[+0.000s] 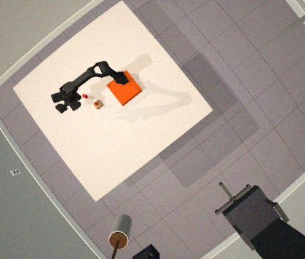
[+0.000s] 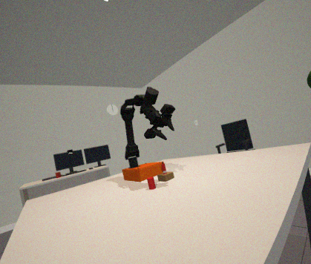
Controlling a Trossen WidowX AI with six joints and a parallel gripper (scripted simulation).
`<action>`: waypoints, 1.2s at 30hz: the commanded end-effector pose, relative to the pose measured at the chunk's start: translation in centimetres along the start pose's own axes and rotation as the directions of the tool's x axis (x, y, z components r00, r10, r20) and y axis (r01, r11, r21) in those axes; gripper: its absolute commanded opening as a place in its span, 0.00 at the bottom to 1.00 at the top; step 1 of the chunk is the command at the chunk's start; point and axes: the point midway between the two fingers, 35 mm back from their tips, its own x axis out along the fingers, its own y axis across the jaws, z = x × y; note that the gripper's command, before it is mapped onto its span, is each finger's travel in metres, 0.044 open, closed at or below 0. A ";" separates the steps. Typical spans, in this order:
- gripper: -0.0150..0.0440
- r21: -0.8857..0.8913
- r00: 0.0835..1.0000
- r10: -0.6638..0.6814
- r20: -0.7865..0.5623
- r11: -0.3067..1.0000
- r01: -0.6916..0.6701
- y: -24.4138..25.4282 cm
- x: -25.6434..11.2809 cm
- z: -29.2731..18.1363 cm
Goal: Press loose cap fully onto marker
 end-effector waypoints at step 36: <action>0.68 0.280 0.826 0.559 0.075 0.783 -0.556 17.9 7.8 -4.2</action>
